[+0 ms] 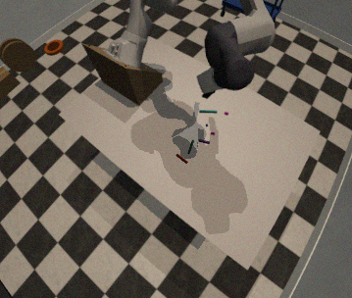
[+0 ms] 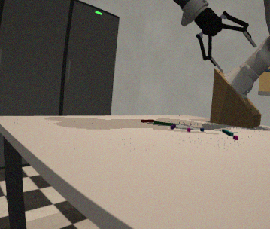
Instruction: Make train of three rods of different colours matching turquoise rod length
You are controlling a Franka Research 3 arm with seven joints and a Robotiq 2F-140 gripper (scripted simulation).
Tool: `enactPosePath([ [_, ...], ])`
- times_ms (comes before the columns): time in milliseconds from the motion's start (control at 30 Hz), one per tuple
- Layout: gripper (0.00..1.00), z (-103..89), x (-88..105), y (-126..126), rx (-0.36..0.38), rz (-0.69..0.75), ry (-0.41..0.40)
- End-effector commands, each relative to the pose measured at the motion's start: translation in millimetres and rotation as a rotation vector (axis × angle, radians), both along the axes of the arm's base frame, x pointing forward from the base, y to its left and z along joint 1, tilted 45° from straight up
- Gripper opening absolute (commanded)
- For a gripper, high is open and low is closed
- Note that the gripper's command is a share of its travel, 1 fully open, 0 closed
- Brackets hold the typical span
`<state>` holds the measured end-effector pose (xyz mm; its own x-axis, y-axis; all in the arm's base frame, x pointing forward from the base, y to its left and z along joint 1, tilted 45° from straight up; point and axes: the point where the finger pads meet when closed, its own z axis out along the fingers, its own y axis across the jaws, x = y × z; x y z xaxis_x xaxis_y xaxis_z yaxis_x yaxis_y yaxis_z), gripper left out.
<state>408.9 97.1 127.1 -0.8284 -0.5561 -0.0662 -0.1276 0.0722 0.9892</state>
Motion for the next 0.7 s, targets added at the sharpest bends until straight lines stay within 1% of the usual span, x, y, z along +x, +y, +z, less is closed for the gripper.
enactPosePath([
  [0,1.0,2.1,6.4,-9.5,-0.033,0.069,-0.149],
  [633,1.0,2.2,6.5,-9.7,-0.033,0.07,-0.152],
  [667,1.0,8.2,15.2,-19.5,-0.064,0.144,-0.288],
])
